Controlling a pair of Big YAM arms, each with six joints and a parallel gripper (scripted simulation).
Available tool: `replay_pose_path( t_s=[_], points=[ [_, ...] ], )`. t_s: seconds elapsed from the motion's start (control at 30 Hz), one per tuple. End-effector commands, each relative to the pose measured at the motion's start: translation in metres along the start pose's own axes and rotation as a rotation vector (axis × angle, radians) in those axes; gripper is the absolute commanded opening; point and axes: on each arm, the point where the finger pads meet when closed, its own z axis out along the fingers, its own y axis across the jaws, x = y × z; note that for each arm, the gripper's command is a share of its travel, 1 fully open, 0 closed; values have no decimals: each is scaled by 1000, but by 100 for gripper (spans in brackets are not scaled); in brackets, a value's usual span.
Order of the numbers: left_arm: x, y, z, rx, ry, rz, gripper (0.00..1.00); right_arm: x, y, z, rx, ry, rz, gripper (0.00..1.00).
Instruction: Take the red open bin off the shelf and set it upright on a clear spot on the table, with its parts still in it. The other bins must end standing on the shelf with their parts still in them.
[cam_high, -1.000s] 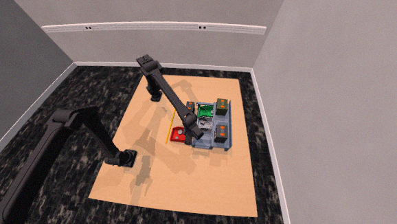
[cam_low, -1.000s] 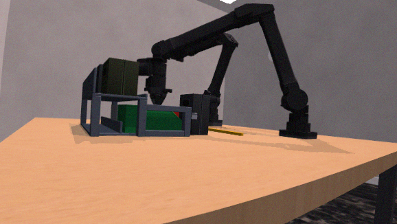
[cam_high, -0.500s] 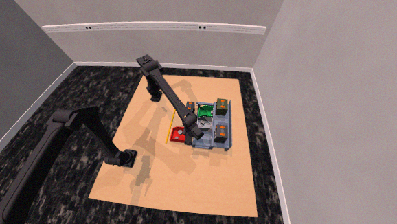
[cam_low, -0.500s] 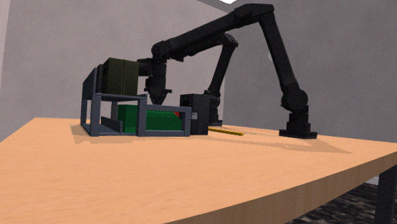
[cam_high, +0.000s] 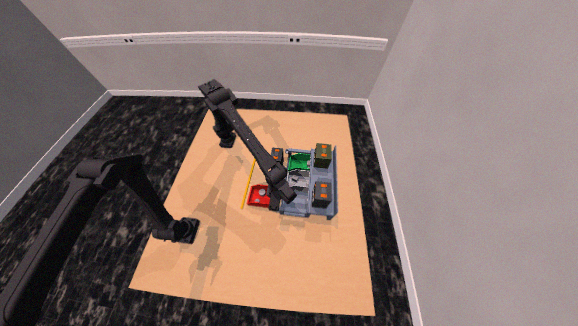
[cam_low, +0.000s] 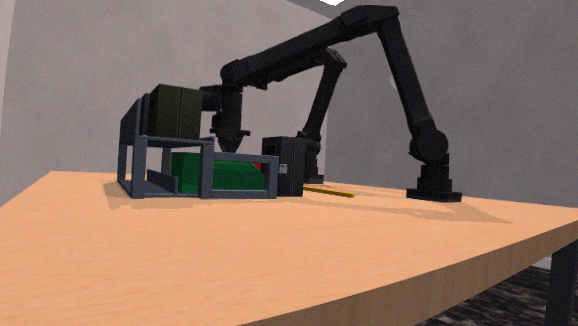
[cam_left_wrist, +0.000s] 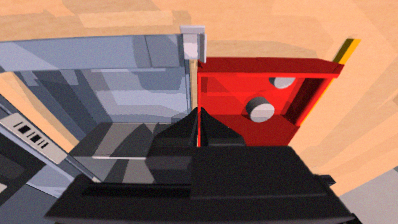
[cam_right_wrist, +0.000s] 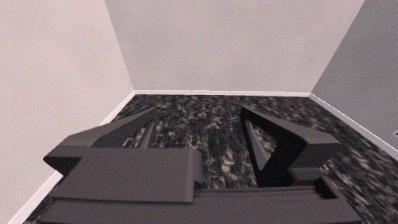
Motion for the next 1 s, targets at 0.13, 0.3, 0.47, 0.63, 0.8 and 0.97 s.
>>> replay_pose_path(
  t_s=[0.13,0.3,0.47,0.63,0.8,0.97],
  points=[
    [-6,-1,-1,-9,-13,3,0,-13,-6,-8,7,-16,16,100],
    [-6,-1,1,-7,-12,3,0,-13,-6,-8,7,-16,16,100],
    [-5,-2,1,-7,-10,3,0,-13,-6,-8,7,-16,16,100],
    [-6,-1,0,-8,-11,3,0,-13,-6,-8,7,-16,16,100],
    [-5,-2,3,-3,-6,4,0,-13,-6,-8,7,-16,16,100],
    [-5,-2,5,-1,-4,4,0,-13,-6,-8,7,-16,16,100]
  ],
)
